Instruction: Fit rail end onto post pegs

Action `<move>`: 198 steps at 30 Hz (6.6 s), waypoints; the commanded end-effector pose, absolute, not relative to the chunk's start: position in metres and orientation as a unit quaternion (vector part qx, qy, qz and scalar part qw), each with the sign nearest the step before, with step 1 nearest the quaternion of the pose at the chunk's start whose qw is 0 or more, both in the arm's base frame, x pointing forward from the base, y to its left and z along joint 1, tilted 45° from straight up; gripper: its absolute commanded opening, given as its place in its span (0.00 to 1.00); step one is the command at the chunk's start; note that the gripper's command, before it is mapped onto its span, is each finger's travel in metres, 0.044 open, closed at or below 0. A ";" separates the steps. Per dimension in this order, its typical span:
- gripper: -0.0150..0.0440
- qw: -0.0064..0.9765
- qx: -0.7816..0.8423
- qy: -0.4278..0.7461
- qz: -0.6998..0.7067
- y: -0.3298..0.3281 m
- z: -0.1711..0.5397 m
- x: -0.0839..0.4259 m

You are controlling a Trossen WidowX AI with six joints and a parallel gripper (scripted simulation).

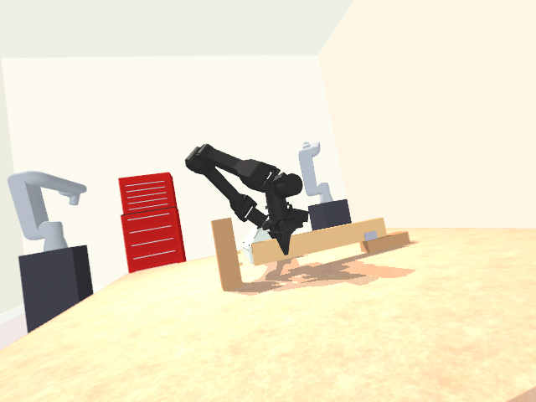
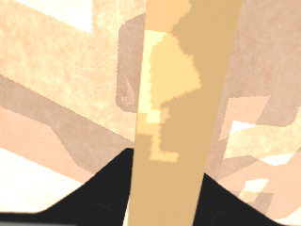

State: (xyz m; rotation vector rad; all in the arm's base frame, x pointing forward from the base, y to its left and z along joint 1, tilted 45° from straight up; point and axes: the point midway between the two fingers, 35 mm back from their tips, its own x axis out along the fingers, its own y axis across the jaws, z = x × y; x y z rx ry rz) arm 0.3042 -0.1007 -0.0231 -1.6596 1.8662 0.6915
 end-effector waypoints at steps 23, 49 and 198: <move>0.25 0.277 -0.617 0.689 0.261 -0.098 -0.025 0.305; 0.25 0.277 -0.617 0.689 0.261 -0.098 -0.025 0.304; 0.25 0.276 -0.617 0.690 0.260 -0.128 0.007 0.302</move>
